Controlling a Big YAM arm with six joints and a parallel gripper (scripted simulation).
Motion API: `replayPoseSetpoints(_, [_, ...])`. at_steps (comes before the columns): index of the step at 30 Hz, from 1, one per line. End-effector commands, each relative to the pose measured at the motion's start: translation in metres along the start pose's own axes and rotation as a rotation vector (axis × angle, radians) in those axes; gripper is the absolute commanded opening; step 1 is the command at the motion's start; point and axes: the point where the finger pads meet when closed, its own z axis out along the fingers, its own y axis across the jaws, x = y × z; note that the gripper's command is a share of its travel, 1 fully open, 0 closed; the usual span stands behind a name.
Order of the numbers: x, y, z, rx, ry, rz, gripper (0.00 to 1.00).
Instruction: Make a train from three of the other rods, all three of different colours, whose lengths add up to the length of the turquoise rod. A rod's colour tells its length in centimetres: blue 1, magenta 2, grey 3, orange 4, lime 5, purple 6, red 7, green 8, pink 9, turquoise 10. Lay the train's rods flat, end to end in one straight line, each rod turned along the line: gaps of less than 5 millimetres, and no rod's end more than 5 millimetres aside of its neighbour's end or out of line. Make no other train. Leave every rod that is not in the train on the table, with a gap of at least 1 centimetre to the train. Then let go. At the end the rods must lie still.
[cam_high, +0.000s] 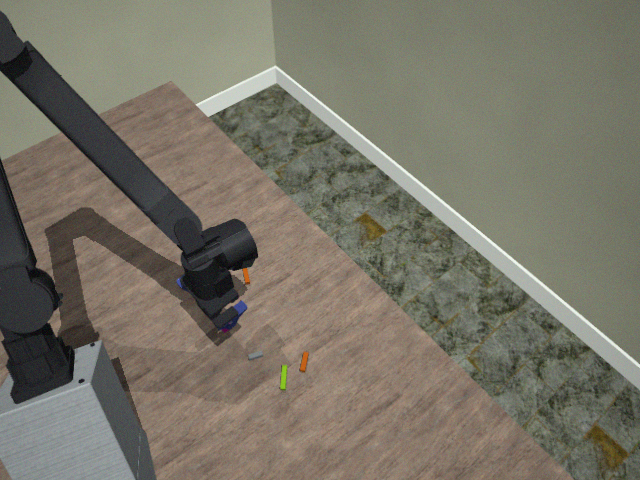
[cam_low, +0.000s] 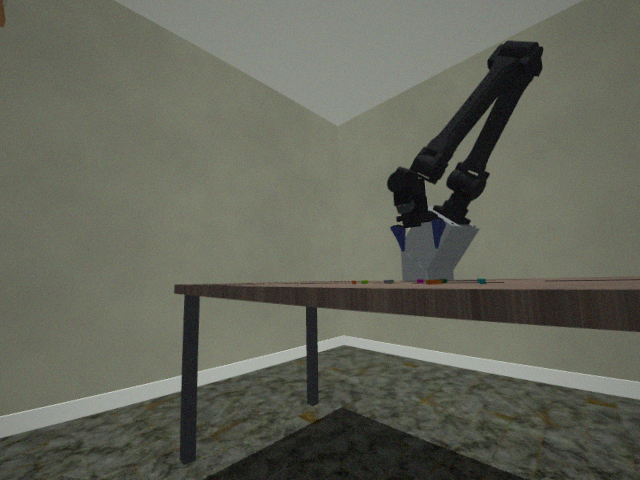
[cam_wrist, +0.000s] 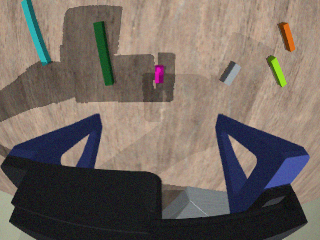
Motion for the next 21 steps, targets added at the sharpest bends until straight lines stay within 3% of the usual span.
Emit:
replayPoseSetpoints(1, [-0.005, 0.001, -0.002, -0.001, -0.007, -0.025, 1.0])
replayPoseSetpoints(12, [-0.005, 0.001, -0.002, -0.001, -0.007, -0.025, 1.0])
replayPoseSetpoints(16, [-0.021, -0.037, 0.002, 0.008, -0.033, 0.141, 1.0])
replayPoseSetpoints(21, [-0.021, -0.054, 0.006, 0.008, -0.023, 0.228, 1.0])
